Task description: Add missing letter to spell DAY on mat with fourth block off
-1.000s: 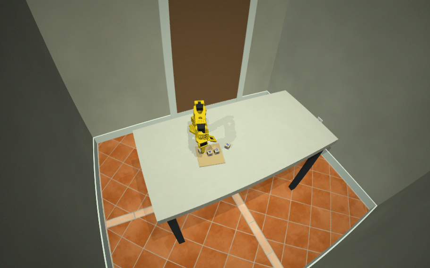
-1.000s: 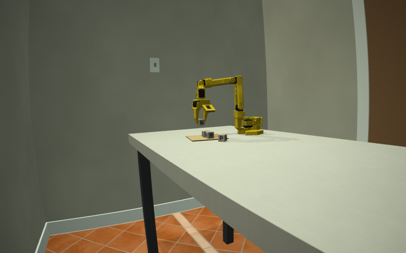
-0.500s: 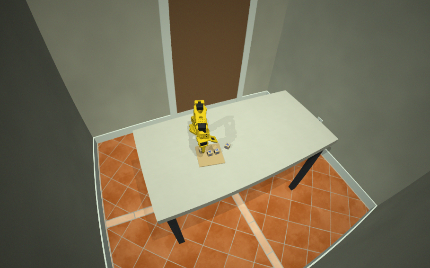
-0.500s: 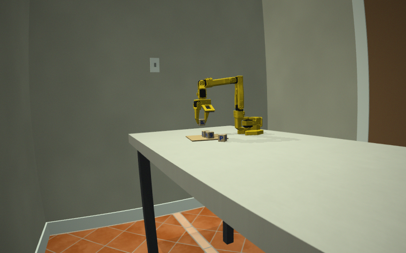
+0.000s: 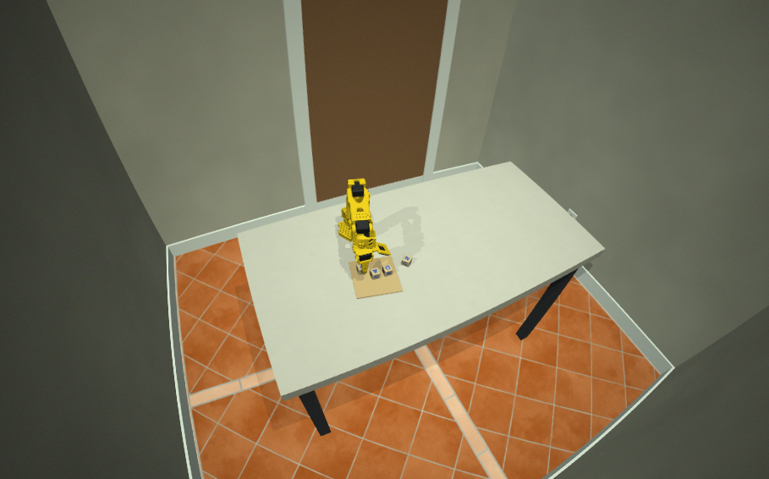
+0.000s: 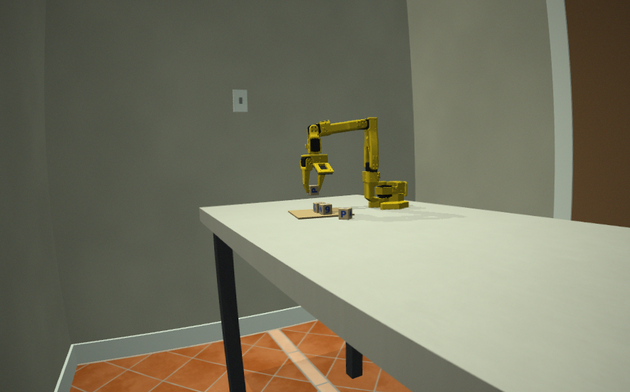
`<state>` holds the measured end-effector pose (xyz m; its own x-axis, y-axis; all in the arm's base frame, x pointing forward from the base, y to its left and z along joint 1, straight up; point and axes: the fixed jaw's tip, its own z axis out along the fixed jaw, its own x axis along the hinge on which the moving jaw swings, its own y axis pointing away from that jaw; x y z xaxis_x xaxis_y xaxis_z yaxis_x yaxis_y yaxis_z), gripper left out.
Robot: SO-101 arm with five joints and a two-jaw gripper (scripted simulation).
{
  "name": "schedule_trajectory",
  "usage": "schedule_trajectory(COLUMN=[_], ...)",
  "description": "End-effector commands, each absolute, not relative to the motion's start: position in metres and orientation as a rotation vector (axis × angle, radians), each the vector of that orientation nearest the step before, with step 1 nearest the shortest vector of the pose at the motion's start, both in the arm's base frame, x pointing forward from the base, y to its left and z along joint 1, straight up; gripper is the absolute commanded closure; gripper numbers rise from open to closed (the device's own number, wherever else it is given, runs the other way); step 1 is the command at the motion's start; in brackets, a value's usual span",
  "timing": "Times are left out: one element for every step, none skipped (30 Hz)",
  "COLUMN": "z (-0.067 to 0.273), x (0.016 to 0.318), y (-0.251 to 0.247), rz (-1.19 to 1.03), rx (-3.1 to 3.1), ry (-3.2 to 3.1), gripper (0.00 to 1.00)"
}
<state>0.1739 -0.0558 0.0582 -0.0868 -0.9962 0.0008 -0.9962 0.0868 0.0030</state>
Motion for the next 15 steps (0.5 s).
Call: schedule_trajectory(z=[0.077,0.077,0.077,0.077,0.077,0.077,0.077,0.077,0.077,0.077,0.077,0.077,0.077,0.077,0.077], x=[0.1869,0.1869,0.1869,0.1869,0.1869,0.1869,0.1869,0.1869,0.187,0.187,0.187,0.187,0.1871,0.1872,0.1872], y=[-0.0577,-0.0577,-0.0577,-0.0577,-0.0577,-0.0577,-0.0577,-0.0577,-0.0576,-0.0576,-0.0574,-0.0572,-0.0569,-0.0566,-0.0563], rz=[0.181,0.181,0.181,0.181,0.181,0.181,0.181,0.181,0.181,0.181,0.181,0.181,0.181,0.181,0.181], rx=[2.164,2.164,2.164,2.164,2.164,2.164,2.164,2.164,2.164,2.164,2.164,2.164,2.164,2.163,2.163], ry=[-2.363,-2.363,-2.363,-2.363,-2.363,-2.363,-2.363,-2.363,-2.363,-2.363,-2.363,-2.364,-2.364,-2.364,-2.365], gripper=[1.0,1.0,1.0,1.0,1.0,1.0,1.0,1.0,1.0,1.0,1.0,1.0,1.0,1.0,1.0])
